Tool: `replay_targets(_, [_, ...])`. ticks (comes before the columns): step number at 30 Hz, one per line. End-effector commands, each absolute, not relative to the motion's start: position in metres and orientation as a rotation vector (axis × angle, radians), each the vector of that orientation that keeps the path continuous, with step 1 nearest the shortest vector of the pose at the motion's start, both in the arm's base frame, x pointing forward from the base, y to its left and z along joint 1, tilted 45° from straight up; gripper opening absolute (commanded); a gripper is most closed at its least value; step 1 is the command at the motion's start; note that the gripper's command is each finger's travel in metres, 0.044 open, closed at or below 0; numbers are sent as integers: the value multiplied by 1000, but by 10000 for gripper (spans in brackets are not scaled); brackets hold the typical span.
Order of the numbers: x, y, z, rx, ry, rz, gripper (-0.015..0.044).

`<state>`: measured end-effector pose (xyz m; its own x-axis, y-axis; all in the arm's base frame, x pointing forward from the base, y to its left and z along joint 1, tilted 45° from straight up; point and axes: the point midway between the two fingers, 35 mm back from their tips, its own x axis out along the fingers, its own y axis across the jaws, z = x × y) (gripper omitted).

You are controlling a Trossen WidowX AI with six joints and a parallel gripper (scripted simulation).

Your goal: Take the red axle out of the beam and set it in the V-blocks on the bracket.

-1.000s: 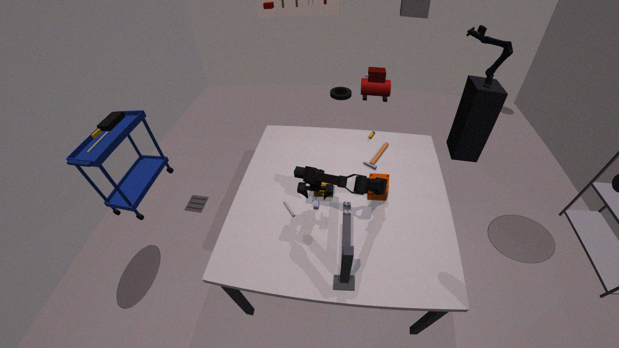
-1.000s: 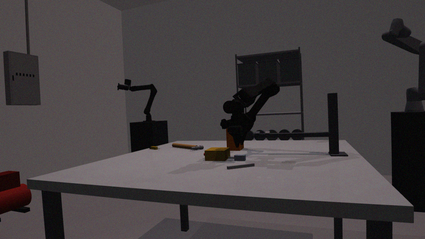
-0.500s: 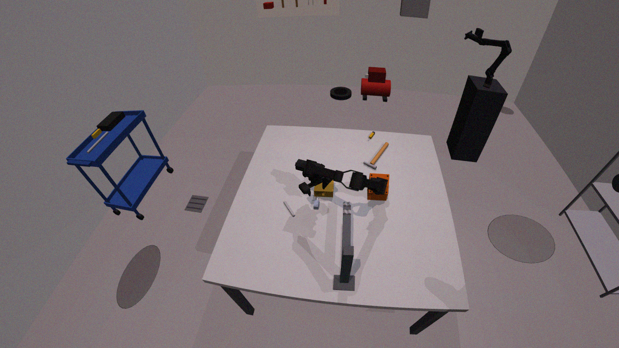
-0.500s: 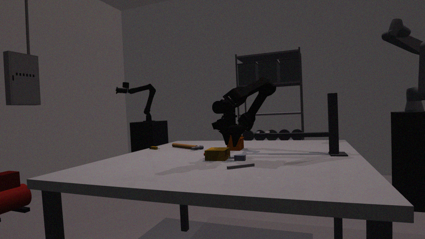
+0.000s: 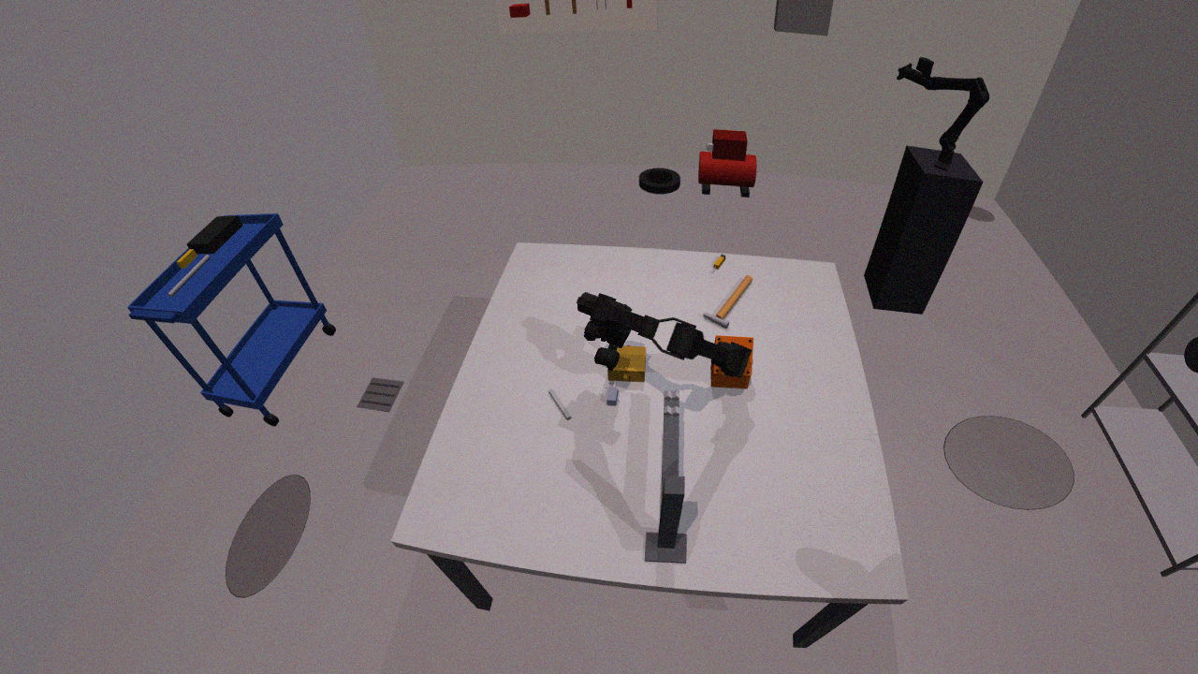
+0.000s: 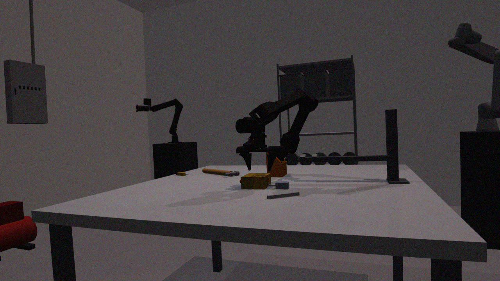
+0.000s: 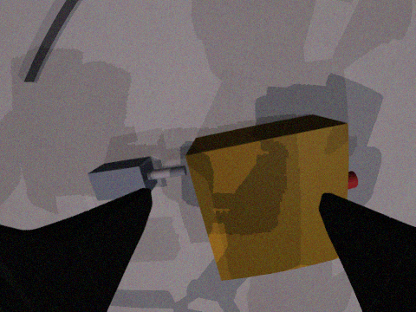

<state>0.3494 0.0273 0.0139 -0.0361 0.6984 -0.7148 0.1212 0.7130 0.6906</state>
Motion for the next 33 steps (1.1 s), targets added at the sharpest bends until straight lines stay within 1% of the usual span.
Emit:
replay_targets(1, [340, -15, -31, 152, 1268, 1004, 440])
replay_targets(12, [332, -36, -52, -249, 962, 1308, 440])
replay_targets(23, [327, -44, -61, -676, 569, 1561, 440])
replay_targets(33, [327, -44, -61, -688, 558, 1567, 440])
